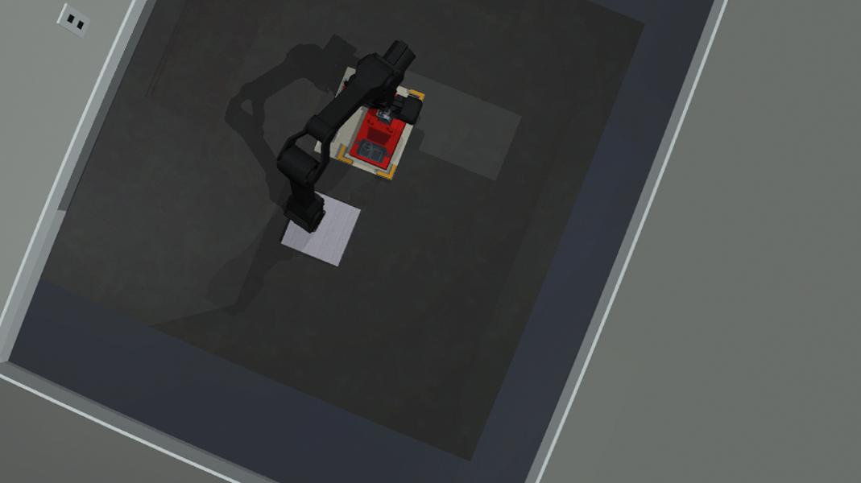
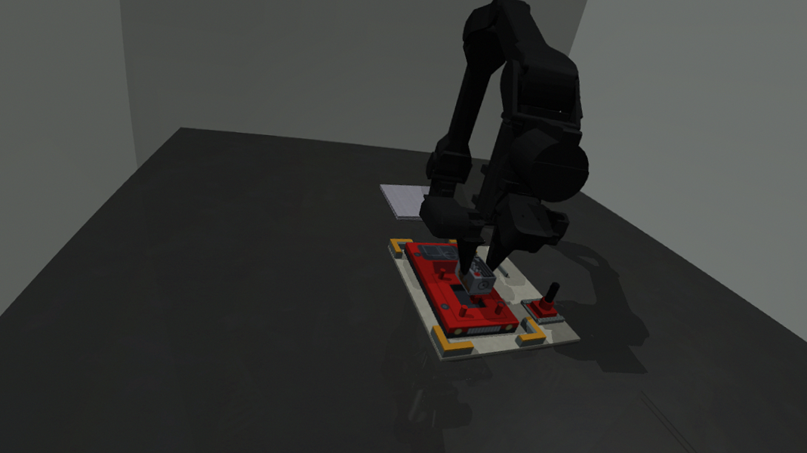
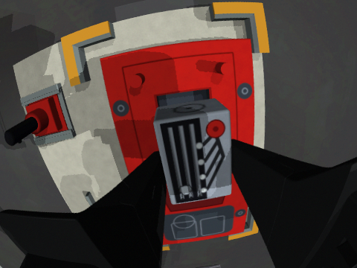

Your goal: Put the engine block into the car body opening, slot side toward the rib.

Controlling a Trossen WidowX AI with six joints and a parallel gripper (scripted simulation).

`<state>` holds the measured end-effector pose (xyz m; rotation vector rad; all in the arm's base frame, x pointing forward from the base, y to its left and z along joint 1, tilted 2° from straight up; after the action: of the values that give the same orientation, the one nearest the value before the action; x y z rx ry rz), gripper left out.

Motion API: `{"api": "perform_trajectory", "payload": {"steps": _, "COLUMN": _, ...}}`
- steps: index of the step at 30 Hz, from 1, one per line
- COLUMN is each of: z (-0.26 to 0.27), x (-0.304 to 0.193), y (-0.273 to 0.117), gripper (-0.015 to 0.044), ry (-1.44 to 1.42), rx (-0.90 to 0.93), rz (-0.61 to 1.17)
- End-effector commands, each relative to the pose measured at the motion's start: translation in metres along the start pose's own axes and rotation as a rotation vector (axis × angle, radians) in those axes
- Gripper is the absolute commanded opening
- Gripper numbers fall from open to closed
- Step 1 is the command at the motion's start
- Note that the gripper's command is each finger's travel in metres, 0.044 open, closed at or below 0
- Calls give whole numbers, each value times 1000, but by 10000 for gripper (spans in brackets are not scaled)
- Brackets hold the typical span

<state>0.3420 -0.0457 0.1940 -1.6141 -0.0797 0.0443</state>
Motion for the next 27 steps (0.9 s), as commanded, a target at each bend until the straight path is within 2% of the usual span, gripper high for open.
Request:
{"api": "perform_trajectory", "payload": {"steps": 1, "z": 0, "x": 0, "y": 0, "gripper": 158, "ry": 42, "rx": -3, "rz": 0}}
{"api": "perform_trajectory", "payload": {"steps": 7, "z": 0, "x": 0, "y": 2, "gripper": 158, "ry": 99, "rx": -3, "rz": 0}}
{"api": "perform_trajectory", "payload": {"steps": 17, "z": 0, "x": 0, "y": 4, "gripper": 158, "ry": -22, "rx": -3, "rz": 0}}
{"api": "perform_trajectory", "payload": {"steps": 27, "z": 0, "x": 0, "y": 7, "gripper": 158, "ry": 17, "rx": -3, "rz": 0}}
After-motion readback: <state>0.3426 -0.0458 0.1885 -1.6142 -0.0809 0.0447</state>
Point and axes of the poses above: the point midway between the two fingers, 35 mm back from their tips, its own y axis out along the fingers, its own z axis across the jaws, x = y × z, the point moved 10 cm from there along -y, back along the fingers, and after that the axes turned 2 degrees about y, right-handed, at the moved point
